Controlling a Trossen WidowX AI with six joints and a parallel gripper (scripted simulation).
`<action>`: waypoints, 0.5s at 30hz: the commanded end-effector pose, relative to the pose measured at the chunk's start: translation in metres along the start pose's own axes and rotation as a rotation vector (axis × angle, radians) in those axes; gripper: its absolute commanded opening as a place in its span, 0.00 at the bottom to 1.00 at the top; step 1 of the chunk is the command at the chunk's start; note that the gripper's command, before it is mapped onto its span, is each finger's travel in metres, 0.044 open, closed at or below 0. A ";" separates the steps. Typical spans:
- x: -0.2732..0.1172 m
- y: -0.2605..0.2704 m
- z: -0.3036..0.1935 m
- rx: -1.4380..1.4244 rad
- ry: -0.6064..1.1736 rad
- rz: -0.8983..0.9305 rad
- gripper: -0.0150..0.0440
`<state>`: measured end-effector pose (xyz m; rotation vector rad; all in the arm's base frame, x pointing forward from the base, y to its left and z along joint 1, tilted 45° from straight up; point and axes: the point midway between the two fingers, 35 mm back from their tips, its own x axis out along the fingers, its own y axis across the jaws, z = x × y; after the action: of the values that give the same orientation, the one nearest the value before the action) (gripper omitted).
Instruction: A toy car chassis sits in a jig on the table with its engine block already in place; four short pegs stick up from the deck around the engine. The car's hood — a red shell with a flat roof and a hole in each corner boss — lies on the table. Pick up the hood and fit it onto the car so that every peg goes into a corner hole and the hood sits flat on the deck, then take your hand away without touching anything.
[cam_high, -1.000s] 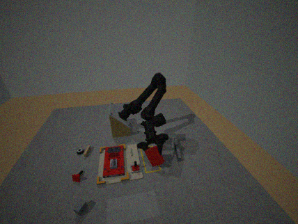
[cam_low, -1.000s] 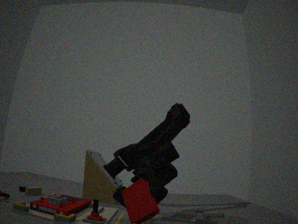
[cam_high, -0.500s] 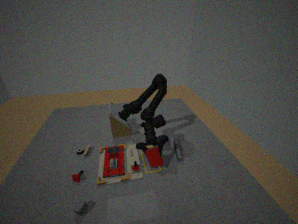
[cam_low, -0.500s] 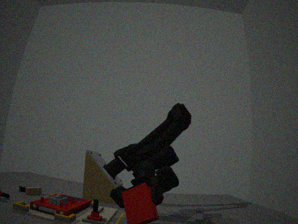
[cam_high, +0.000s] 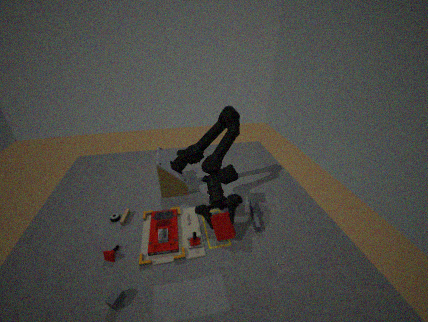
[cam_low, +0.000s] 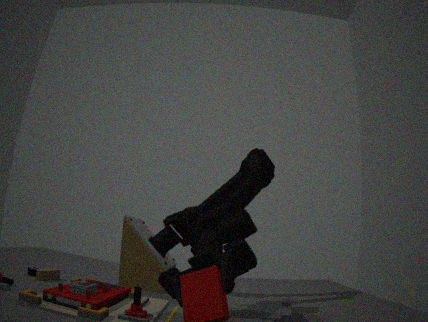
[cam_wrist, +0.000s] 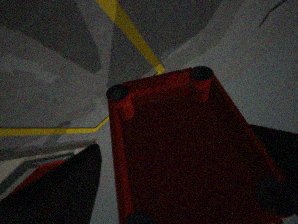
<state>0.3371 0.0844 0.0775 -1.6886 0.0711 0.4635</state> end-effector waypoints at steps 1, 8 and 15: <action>0.000 0.000 0.000 -0.007 0.000 0.000 1.00; -0.016 -0.011 -0.008 -0.092 0.001 0.001 1.00; -0.038 -0.021 -0.016 -0.208 0.002 0.001 1.00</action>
<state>0.3206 0.0700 0.1045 -1.8433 0.0387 0.4794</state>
